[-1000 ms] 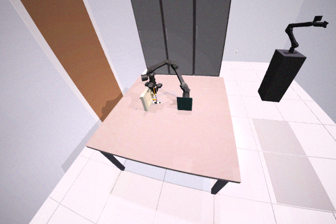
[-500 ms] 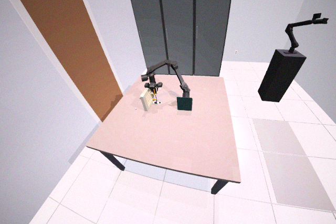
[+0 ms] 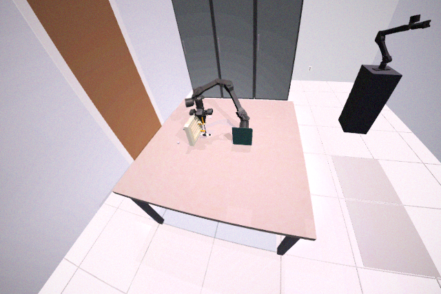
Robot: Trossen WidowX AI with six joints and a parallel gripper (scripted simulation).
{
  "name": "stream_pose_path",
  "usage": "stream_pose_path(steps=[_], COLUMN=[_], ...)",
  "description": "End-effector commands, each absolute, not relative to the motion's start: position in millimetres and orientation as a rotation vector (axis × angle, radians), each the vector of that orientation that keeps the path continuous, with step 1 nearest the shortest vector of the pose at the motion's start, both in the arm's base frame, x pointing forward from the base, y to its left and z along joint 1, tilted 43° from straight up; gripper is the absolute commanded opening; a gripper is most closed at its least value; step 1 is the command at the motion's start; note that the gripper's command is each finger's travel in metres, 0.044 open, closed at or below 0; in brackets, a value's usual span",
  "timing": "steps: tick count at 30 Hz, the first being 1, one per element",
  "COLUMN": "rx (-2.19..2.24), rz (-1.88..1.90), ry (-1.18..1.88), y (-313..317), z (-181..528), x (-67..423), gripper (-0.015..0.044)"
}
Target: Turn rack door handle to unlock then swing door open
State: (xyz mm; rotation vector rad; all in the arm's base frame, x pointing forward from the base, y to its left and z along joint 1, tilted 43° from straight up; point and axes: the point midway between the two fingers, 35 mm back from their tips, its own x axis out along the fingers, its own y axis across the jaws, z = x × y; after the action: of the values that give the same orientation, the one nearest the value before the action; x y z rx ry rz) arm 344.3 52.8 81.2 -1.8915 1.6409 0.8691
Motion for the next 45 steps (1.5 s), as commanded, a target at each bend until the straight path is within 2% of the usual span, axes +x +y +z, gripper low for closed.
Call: stream_pose_path(steps=[1,20,45], rx=[-1.894,-1.894,-1.609], rz=[0.87,0.87,0.486], ry=[1.645,1.645,1.671], y=[51.5,51.5,58.1], z=[81.6,81.6,73.6], x=[344.5,344.5,325.9], gripper=[0.0148,0.0022,0.0022])
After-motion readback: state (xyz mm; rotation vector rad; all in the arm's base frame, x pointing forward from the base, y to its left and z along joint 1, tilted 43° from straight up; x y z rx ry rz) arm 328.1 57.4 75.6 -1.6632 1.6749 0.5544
